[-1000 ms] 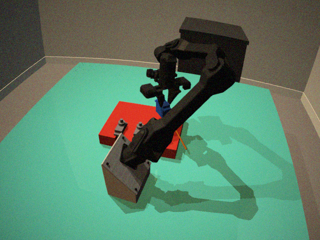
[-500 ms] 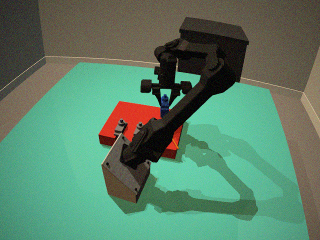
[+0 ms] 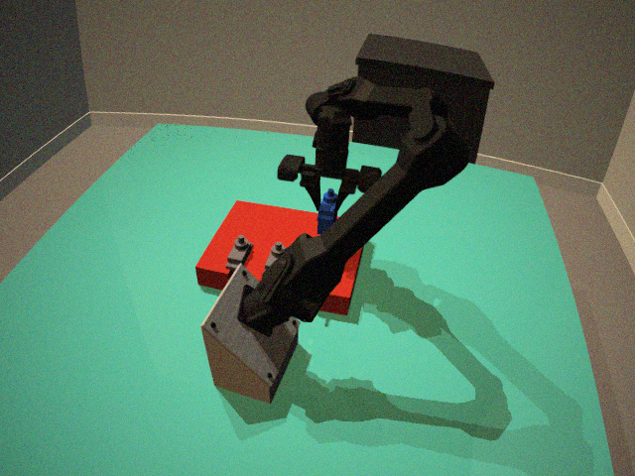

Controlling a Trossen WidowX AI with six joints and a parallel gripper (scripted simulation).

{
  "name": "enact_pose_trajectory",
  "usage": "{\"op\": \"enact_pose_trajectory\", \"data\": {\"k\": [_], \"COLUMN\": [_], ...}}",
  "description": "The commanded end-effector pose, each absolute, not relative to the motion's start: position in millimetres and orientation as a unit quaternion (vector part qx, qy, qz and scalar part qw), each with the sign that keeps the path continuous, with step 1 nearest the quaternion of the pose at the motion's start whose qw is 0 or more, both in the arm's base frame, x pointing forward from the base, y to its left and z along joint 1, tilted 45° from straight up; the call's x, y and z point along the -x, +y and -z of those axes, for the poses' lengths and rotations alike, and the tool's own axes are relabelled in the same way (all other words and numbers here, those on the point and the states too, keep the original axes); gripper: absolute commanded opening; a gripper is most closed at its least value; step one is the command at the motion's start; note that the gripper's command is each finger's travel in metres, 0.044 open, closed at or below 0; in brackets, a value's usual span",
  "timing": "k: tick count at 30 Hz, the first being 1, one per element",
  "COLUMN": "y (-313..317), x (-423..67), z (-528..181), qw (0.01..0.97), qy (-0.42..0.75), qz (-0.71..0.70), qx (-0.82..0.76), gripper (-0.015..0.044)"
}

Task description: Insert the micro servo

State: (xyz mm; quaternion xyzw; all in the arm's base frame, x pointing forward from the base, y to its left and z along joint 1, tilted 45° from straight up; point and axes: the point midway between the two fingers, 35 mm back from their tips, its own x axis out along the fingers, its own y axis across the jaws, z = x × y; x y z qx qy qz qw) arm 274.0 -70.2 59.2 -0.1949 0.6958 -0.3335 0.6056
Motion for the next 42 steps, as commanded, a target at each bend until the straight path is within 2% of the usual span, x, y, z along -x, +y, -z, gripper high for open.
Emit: {"op": "enact_pose_trajectory", "data": {"k": [1, 20, 42], "y": [-65.9, -45.1, -58.4], "x": [-260.6, -174.6, -169.0], "z": [-60.2, -63.0, -48.8], "qw": [0.606, 0.605, 0.605], "qy": [0.695, 0.695, 0.695], "qz": [0.334, 0.335, 0.336], "qx": [0.196, 0.195, 0.194], "gripper": [0.0, 0.0, 0.0]}}
